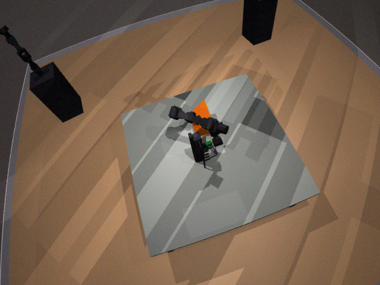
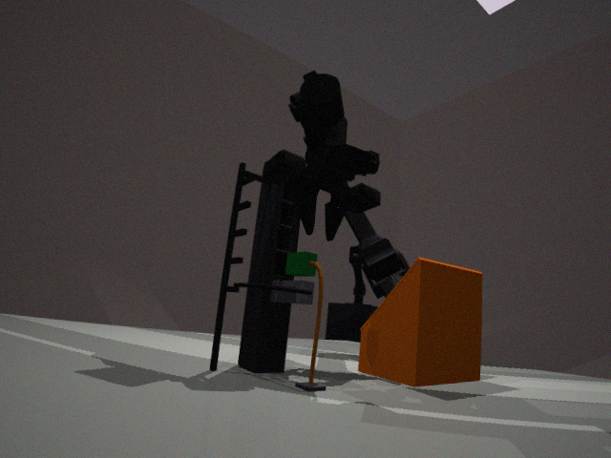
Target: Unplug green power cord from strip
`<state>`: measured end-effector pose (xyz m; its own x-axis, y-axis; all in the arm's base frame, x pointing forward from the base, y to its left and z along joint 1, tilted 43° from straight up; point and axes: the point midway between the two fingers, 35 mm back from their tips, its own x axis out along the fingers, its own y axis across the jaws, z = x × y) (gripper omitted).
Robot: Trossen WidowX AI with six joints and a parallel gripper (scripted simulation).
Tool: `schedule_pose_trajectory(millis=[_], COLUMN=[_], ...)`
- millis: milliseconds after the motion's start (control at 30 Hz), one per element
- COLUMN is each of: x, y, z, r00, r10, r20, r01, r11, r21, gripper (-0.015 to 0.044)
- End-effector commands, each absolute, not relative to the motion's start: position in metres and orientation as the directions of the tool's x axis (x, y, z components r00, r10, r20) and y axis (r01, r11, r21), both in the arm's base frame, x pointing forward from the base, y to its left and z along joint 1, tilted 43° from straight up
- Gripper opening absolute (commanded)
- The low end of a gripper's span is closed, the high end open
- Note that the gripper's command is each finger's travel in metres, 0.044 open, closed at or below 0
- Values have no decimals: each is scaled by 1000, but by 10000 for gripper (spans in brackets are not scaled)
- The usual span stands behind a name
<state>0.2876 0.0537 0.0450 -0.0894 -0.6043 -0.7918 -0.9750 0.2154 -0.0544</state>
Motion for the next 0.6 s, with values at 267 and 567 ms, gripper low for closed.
schedule_pose_trajectory(millis=[267,567], x=[276,275], y=[43,34], z=[31,40], r00=[-162,-162], r10=[-655,-656], r20=[-738,-737], r01=[-983,-983], r11=[172,172], r21=[63,63], gripper=[160,160])
